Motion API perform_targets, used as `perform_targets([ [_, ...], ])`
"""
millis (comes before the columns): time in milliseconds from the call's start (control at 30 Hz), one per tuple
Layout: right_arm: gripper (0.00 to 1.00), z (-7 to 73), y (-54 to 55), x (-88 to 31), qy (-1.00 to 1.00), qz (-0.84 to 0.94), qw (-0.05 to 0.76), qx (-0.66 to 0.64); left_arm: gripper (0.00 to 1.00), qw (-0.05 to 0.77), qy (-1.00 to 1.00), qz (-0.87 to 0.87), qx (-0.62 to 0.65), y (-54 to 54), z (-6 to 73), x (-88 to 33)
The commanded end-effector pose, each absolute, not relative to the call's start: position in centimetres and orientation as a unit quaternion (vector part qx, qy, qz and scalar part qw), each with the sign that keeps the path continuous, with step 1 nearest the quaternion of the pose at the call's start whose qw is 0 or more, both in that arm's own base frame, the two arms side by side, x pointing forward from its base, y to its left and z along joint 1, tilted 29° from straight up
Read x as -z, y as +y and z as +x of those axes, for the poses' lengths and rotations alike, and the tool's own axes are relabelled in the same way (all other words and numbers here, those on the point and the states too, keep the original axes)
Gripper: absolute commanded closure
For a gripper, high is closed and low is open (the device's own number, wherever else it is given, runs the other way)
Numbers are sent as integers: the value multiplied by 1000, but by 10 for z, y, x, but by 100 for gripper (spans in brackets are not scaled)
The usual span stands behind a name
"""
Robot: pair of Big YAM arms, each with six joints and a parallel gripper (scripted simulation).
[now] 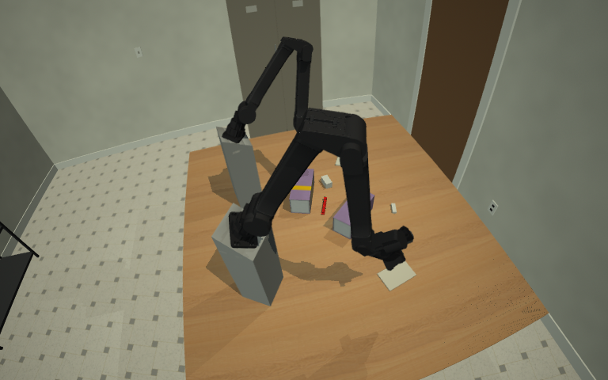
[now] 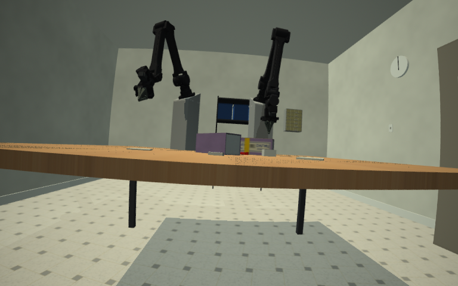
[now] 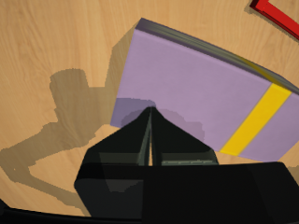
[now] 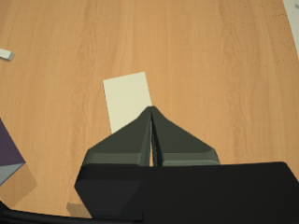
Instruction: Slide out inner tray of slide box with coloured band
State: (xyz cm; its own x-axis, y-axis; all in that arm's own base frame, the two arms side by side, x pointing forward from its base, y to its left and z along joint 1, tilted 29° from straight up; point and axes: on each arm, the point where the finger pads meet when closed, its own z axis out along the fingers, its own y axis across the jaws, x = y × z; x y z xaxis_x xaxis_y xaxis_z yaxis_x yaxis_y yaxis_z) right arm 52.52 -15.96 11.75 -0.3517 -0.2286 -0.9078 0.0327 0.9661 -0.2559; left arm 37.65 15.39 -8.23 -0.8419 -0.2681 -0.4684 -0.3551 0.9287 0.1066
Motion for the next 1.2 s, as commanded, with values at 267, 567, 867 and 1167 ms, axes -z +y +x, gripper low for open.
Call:
perform_targets([
  [267, 100, 542, -99, -62, 810, -147, 559, 97, 100, 219, 959, -155, -92, 148, 373, 90],
  [567, 100, 542, -19, 1, 794, -247, 552, 67, 100, 219, 959, -155, -92, 148, 373, 90],
  [867, 100, 516, 44, 58, 781, -323, 534, 35, 100, 219, 959, -155, -92, 148, 373, 90],
  [1167, 100, 470, 114, 117, 748, -416, 518, 3, 100, 219, 959, -155, -92, 148, 373, 90],
])
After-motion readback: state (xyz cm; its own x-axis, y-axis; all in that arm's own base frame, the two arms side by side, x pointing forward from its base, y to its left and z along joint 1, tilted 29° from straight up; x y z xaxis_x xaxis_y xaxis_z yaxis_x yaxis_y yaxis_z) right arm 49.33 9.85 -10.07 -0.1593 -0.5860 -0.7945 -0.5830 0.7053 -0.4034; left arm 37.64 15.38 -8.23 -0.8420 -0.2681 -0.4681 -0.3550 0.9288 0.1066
